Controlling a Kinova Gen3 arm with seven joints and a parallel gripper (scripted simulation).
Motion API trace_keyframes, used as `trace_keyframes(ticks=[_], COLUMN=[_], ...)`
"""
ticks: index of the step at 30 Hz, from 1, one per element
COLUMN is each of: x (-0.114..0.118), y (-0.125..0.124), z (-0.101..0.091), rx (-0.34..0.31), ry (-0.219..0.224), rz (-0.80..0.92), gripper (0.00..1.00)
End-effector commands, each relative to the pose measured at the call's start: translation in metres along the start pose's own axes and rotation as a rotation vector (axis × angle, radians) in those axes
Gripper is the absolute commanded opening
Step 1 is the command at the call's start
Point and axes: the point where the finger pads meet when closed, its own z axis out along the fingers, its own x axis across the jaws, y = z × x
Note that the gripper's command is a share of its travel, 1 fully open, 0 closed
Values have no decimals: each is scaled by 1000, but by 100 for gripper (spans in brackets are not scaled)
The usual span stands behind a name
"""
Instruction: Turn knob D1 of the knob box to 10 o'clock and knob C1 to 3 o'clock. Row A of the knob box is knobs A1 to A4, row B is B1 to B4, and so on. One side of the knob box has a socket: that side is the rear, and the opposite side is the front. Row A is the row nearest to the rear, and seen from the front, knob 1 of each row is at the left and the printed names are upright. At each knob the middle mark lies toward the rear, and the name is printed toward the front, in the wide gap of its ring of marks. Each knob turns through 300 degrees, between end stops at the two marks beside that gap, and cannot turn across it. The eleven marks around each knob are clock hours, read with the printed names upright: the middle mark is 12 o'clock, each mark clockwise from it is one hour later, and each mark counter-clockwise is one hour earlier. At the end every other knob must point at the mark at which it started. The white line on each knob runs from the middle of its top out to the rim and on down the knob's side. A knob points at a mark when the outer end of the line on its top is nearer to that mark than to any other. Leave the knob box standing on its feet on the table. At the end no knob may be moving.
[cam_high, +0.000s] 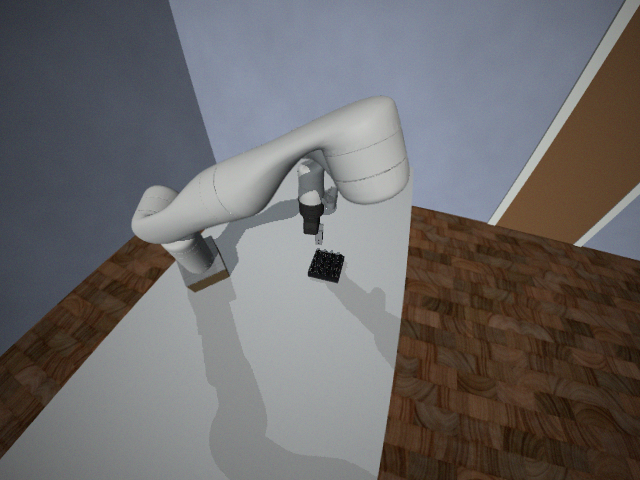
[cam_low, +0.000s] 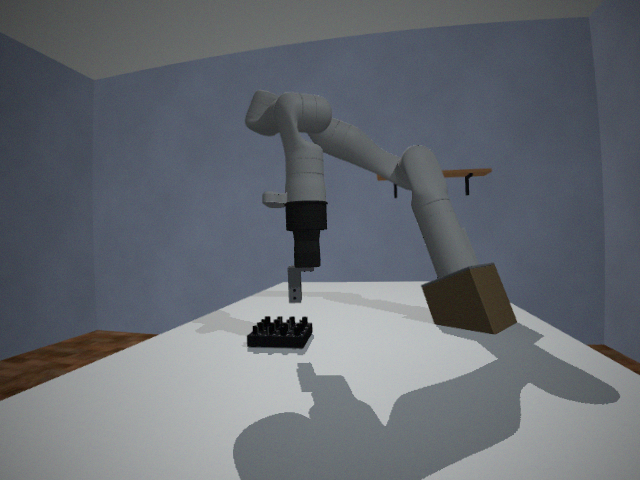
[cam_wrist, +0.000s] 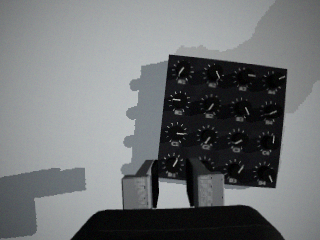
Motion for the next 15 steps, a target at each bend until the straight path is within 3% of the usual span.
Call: trace_keyframes(ticks=[1, 15], x=[0, 1], y=[-1, -1], z=[-2, -3], rx=[5, 7], ry=[-2, -5], rz=[21, 93], gripper=[46, 46])
